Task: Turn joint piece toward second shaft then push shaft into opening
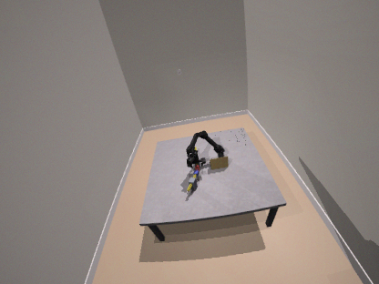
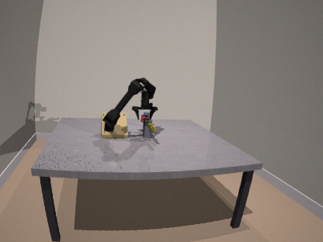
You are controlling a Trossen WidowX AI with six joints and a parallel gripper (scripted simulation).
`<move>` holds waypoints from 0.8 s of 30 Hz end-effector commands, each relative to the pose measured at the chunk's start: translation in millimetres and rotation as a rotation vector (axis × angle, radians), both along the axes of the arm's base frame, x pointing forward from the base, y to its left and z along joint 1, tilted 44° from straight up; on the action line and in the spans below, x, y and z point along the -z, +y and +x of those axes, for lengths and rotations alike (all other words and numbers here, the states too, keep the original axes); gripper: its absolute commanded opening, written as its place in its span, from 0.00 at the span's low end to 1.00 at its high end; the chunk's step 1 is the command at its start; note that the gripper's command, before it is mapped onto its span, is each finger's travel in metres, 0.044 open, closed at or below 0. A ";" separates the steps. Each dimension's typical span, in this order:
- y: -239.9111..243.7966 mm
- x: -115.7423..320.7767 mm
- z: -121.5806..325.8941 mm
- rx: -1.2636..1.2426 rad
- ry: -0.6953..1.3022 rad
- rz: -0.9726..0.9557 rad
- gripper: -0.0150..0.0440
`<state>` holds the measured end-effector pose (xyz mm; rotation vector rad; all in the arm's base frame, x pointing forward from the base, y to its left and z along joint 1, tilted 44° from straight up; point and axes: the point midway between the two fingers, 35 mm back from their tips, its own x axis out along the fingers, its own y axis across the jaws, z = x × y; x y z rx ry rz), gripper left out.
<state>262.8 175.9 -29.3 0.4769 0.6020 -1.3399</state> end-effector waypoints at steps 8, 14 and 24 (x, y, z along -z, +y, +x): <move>32.1 -30.6 -1.9 -0.252 0.220 0.020 1.00; 48.7 -49.4 -5.6 -0.411 0.351 0.023 1.00; 73.6 -82.2 -15.2 -0.685 0.561 0.015 1.00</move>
